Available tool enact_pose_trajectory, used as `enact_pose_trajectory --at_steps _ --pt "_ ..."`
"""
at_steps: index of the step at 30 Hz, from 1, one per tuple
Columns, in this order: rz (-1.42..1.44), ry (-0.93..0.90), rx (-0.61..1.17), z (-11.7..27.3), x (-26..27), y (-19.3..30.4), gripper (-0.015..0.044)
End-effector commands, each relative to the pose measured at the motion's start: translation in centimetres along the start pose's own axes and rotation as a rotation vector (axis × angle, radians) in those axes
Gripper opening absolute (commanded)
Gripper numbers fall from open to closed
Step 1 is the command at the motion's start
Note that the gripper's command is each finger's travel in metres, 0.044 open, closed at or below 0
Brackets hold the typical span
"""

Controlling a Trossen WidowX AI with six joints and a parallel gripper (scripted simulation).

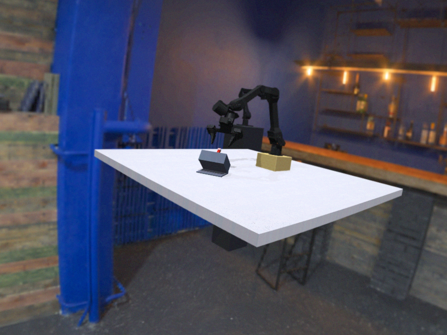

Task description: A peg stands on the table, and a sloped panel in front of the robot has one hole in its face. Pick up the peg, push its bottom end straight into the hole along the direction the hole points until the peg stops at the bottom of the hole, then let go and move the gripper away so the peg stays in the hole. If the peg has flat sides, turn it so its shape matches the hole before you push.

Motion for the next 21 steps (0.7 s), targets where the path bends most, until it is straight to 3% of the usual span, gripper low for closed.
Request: enact_pose_trajectory --at_steps 1,21 --pt "0.006 0.004 -0.008 1.1 0.0 -0.2 0.0440" --pt "0.003 0.005 -0.005 4.3 0.0 0.3 0.0440"
Point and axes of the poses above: the point midway between the two fingers, 35 mm back from their tips, its own z axis back along the fingers, its own x axis across the jaws, y = z × x, the point moved 9 cm from there along z, back along the fingers, and after that the axes turned 6 degrees about z, right-handed, at the moved point
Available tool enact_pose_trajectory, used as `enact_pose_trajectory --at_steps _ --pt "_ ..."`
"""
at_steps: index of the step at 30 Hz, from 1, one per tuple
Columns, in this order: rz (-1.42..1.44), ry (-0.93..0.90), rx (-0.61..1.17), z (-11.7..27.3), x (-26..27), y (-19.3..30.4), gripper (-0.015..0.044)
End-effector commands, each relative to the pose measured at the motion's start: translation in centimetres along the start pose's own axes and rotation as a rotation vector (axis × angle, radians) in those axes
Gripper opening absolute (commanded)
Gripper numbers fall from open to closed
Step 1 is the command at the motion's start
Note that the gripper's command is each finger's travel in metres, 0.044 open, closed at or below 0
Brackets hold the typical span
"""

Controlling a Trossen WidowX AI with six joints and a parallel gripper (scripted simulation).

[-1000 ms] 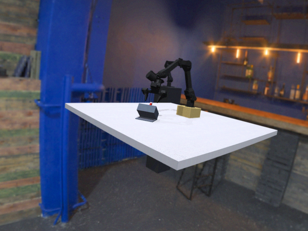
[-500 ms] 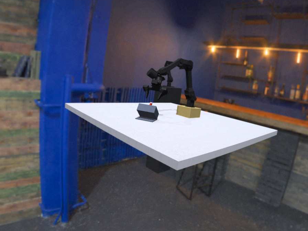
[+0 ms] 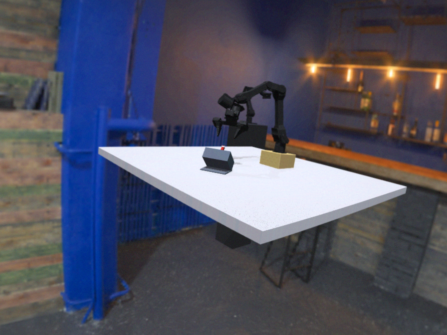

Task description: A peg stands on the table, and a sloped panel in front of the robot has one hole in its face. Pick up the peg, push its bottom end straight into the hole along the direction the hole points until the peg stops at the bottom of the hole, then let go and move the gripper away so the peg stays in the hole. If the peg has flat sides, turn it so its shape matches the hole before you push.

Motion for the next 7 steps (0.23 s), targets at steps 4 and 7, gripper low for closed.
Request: enact_pose_trajectory --at_steps 4,7 --pt "0.006 0.004 -0.008 1.33 0.02 -0.07 0.0440" --pt "0.006 0.004 -0.008 1.33 0.02 -0.07 0.0440"
Point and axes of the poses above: the point midway between the two fingers, 35 mm back from their tips, its own z axis back along the fingers, its own x axis across the jaws, y = z × x, the point moved 9 cm from there along z, back along the fingers, and after that the axes turned 6 degrees about z, right-handed, at the moved point
